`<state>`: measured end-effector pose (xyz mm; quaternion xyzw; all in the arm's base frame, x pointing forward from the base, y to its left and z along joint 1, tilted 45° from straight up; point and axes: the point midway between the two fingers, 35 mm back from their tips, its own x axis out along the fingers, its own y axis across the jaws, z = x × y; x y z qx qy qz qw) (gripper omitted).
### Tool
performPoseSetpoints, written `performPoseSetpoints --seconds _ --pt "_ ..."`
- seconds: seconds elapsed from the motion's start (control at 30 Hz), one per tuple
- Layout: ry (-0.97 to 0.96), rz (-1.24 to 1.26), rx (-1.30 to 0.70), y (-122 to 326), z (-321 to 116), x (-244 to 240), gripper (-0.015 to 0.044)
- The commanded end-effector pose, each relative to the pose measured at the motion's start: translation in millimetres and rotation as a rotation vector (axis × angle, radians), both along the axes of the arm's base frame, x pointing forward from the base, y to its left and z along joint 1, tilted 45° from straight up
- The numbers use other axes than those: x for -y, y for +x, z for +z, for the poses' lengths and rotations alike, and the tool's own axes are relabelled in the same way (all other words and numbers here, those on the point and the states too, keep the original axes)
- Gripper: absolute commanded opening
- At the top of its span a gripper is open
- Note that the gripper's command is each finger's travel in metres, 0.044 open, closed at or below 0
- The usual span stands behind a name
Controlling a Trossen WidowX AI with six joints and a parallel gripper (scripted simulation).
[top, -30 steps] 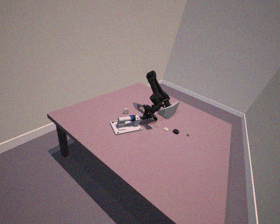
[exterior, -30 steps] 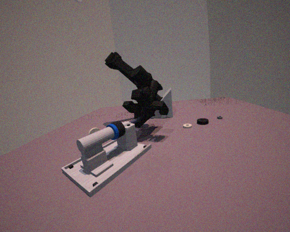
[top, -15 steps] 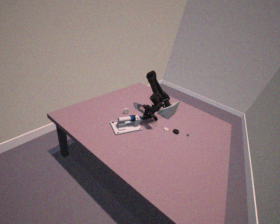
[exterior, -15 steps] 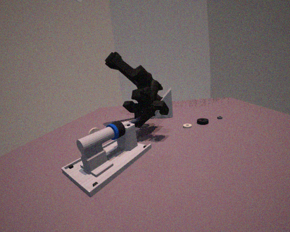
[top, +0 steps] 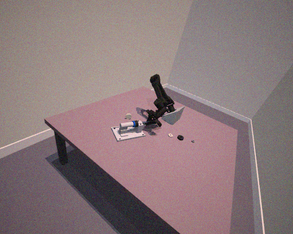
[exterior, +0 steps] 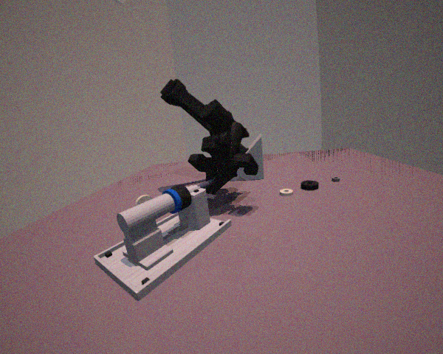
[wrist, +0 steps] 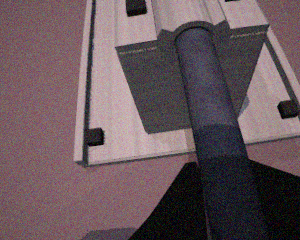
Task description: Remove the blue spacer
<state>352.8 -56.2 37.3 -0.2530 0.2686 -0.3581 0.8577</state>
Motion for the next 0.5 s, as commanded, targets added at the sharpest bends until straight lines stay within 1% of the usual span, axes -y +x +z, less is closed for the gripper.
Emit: performPoseSetpoints --seconds 0.0,0.47 --pt "0.001 -0.003 0.003 -1.3 -0.1 0.0 0.0" --pt "0.001 -0.003 0.003 -2.9 -0.7 -0.6 0.0"
